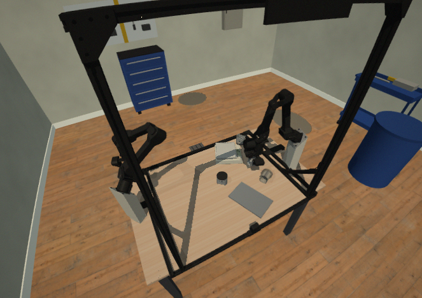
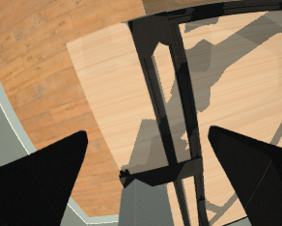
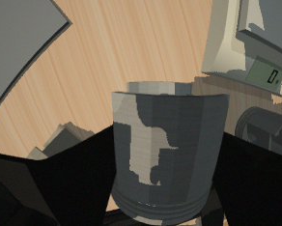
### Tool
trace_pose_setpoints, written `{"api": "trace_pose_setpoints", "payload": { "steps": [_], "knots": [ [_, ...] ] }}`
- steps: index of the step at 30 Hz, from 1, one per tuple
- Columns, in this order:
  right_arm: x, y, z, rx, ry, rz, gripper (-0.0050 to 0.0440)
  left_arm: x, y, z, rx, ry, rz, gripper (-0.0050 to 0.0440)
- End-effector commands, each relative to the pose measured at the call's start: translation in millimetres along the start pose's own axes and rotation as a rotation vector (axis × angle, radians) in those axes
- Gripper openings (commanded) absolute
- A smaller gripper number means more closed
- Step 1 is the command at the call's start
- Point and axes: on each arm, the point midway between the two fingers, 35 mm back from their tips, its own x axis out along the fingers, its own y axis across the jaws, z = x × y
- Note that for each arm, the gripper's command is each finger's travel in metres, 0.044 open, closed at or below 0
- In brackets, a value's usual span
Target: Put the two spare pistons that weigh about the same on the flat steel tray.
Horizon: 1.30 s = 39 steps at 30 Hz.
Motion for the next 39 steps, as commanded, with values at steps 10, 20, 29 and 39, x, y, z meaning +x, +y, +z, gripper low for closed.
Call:
{"api": "trace_pose_setpoints", "payload": {
  "steps": [10,20,29,39],
  "knots": [
    [22,2,-3,-0.007,0.005,0.002,0.0158,0,0,0,0.001,-0.001,-0.003,0.044],
    [35,3,-3,-0.007,0.005,0.002,0.0158,0,0,0,0.001,-0.001,-0.003,0.044],
    [47,3,-4,-0.007,0.005,0.002,0.0158,0,0,0,0.001,-0.001,-0.003,0.044],
    [58,4,-5,-0.007,0.005,0.002,0.0158,0,0,0,0.001,-0.001,-0.003,0.044]
  ]
}}
